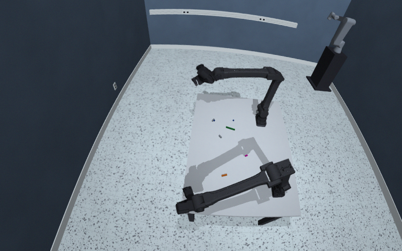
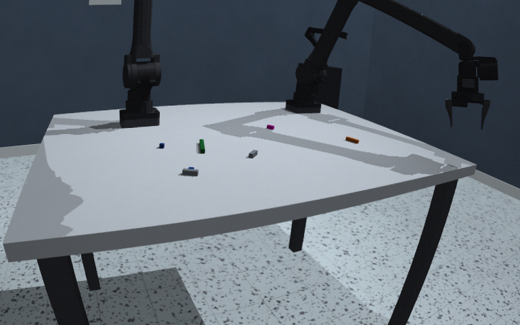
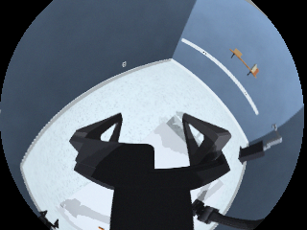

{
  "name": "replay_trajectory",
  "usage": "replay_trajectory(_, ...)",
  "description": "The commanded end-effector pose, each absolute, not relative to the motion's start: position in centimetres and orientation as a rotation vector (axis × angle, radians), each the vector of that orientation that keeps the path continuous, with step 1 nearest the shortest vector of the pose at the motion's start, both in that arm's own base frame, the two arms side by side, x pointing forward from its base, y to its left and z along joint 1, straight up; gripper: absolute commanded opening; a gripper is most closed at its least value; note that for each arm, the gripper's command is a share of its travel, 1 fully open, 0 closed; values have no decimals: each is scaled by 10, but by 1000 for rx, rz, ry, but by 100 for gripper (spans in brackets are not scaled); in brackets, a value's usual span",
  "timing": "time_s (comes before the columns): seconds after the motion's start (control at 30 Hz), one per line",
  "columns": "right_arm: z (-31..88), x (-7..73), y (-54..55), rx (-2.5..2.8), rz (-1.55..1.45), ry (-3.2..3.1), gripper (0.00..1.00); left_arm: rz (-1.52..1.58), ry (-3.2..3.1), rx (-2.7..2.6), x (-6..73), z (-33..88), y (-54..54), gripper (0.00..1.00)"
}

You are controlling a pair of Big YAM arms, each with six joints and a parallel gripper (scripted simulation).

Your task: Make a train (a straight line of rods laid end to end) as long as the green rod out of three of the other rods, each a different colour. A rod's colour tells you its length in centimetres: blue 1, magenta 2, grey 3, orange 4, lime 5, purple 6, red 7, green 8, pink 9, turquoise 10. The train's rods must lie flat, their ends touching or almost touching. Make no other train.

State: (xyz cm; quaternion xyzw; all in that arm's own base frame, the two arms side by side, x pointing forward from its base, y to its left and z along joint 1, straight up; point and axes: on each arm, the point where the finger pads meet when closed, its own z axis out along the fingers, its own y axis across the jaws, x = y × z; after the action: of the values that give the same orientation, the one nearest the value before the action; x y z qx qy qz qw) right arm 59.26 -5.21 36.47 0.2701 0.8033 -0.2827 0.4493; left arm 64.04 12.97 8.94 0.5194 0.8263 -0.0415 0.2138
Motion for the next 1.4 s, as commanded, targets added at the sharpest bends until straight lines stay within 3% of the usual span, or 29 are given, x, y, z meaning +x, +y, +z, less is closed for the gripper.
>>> replay_trajectory(0.0,387,597,-52,682,-673,1948,100,-21,2330,1292,640,121,168,100)
replay_trajectory(0.53,387,597,-52,682,-673,1948,100,352,2441,524,558,212,361,100)
replay_trajectory(0.87,387,597,-52,682,-673,1948,100,660,2284,-171,421,304,496,100)
replay_trajectory(0.93,387,597,-52,682,-673,1948,100,660,2284,-171,421,304,496,100)
replay_trajectory(1.37,387,597,-52,682,-673,1948,100,975,1792,-851,204,416,570,100)
